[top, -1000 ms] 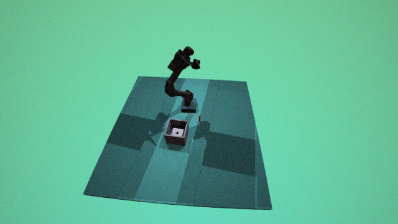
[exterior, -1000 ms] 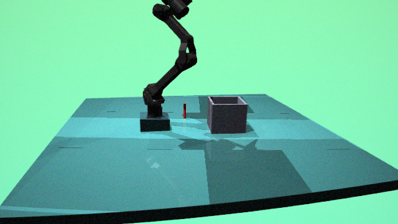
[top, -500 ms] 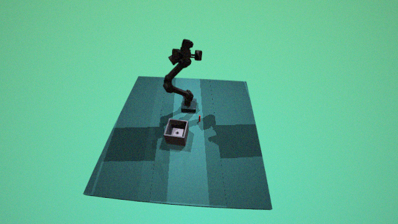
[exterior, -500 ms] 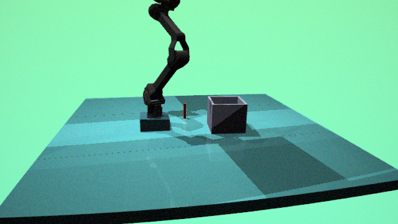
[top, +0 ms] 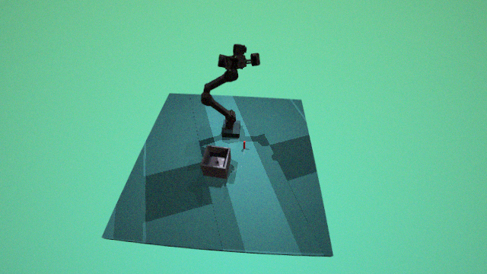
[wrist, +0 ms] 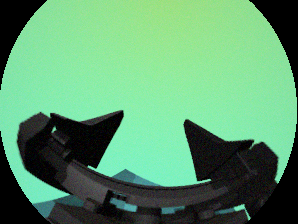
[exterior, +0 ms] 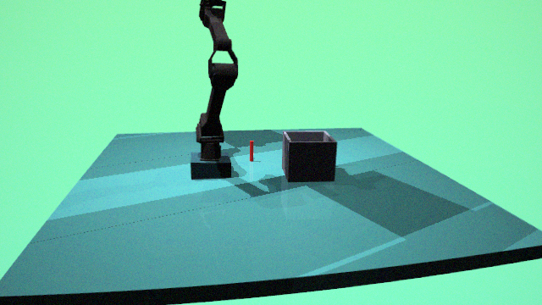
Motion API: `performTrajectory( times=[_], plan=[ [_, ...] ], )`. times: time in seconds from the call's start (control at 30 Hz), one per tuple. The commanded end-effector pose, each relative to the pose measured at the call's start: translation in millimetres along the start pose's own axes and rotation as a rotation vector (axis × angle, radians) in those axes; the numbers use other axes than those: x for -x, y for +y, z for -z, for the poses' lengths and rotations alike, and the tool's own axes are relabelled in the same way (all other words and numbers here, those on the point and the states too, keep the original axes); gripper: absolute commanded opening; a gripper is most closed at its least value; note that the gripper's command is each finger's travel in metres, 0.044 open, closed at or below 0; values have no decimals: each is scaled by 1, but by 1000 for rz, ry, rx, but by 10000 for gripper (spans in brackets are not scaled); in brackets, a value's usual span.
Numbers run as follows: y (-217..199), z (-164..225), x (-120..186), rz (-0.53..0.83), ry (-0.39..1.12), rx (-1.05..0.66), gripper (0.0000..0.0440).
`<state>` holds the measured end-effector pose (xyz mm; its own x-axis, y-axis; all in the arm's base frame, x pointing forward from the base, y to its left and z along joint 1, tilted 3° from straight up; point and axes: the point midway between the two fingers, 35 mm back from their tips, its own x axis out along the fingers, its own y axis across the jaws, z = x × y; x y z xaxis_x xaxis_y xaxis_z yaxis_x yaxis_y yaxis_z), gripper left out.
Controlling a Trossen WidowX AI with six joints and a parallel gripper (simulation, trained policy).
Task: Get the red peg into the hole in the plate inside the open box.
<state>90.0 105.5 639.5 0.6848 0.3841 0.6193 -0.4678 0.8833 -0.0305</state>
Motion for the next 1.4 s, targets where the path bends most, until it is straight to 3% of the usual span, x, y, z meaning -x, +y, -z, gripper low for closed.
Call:
performTrajectory(
  times=[0.0,0.33,0.67,1.0,1.37],
  plan=[
    [24,9,-5,-40,2,-1,440],
    [75,65,-25,-136,111,-31,440],
    [96,156,-38,-166,360,-82,440],
    [78,262,-30,-75,694,-170,440],
    [38,346,5,127,1014,-318,440]
  ],
)
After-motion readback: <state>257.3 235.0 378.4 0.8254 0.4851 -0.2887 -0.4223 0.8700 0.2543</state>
